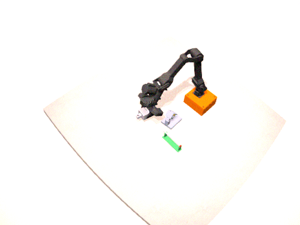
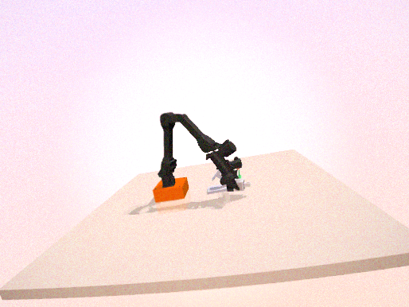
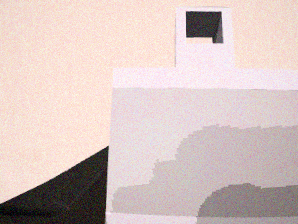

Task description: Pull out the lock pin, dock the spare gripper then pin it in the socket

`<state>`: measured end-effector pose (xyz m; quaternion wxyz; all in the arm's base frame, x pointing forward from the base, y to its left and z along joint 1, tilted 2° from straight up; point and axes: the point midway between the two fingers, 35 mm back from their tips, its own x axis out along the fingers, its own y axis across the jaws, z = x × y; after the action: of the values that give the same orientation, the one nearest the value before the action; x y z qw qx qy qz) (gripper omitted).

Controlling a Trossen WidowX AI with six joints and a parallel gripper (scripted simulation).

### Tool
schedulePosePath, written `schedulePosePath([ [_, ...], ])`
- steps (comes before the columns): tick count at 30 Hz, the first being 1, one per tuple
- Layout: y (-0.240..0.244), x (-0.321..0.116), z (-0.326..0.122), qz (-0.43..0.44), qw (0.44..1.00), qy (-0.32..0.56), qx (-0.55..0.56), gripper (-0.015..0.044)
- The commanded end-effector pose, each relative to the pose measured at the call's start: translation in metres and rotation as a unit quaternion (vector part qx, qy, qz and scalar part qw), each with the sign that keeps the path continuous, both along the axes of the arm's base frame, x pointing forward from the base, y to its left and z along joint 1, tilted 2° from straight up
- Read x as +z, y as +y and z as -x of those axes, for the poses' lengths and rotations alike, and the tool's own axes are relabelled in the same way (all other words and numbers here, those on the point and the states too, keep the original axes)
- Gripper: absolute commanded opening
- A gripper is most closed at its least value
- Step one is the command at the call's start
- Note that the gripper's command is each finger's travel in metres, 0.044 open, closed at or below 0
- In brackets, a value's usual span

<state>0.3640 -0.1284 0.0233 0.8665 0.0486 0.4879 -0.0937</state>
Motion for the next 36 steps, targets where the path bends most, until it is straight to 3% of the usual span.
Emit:
schedulePosePath([
  [1,-0.002,0.026,-0.005,0.005,1.000,-0.014,0.000,0.0000],
  [13,0.002,0.082,0.005,0.005,1.000,-0.014,0.000,0.0000],
  [27,0.003,0.075,0.007,0.001,1.000,-0.006,0.000,0.0000],
  [36,0.007,0.061,0.026,-0.048,0.998,0.029,-0.002,0.0000],
])
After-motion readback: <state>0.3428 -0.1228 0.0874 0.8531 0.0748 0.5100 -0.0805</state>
